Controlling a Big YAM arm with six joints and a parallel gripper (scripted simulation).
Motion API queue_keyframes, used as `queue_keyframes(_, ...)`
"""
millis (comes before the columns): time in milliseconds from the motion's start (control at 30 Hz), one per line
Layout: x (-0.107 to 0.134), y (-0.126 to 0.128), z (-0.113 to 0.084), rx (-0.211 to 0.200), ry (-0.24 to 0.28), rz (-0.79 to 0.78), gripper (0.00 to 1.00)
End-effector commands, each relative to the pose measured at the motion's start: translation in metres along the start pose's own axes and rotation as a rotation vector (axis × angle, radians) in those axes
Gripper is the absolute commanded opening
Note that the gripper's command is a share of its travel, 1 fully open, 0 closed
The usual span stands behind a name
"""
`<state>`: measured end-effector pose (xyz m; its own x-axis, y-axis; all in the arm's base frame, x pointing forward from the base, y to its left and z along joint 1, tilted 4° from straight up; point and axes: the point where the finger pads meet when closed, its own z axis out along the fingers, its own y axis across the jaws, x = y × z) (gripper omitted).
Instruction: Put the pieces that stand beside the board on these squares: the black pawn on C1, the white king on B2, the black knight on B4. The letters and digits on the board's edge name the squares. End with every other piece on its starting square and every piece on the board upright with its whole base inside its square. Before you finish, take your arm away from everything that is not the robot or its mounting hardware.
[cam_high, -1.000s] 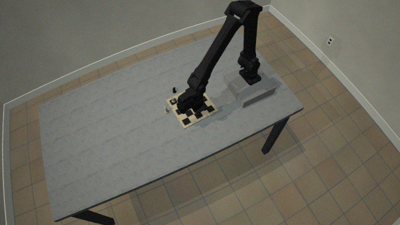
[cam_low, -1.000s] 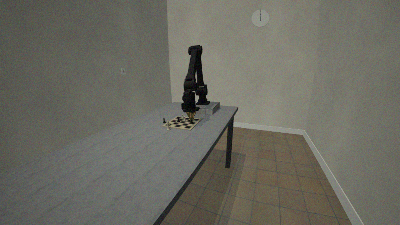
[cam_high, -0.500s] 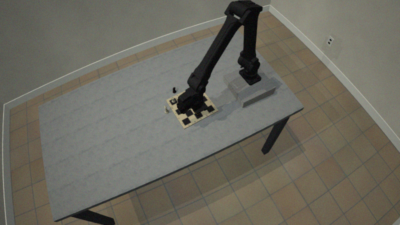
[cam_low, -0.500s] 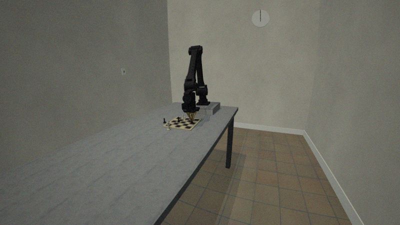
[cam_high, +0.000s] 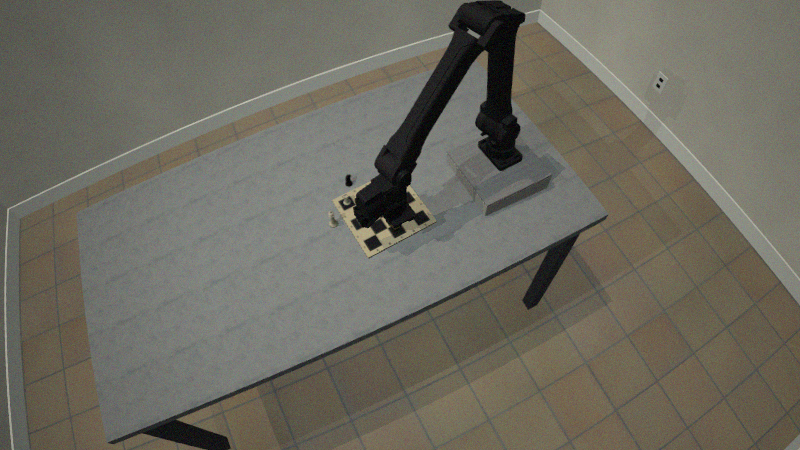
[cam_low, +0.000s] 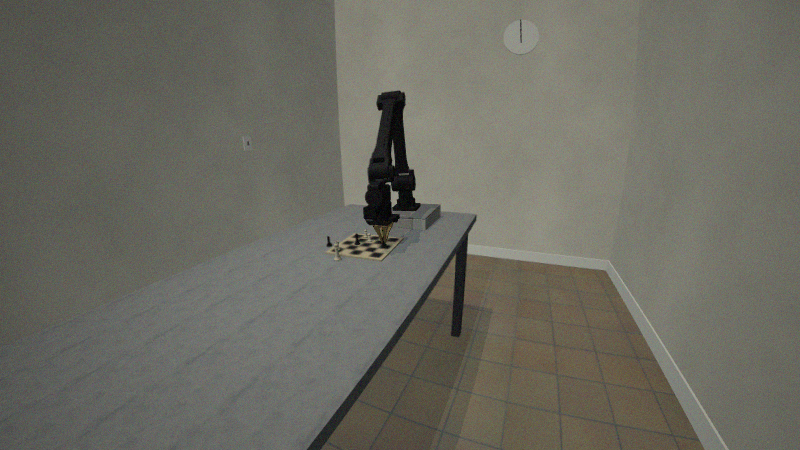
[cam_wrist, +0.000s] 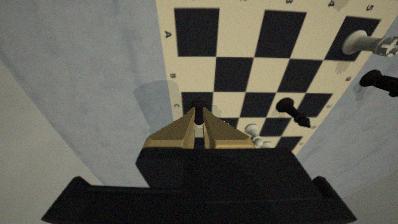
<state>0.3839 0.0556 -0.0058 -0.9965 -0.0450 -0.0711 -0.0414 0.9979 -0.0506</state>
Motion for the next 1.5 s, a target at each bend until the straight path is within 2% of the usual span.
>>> queue_keyframes(0,-0.0055,-0.0001,0.0023,0.0,-0.001,-0.012,0.0)
queue_keyframes(1467,-0.0042,-0.0011,0.0078,0.001,-0.002,-0.01,0.0)
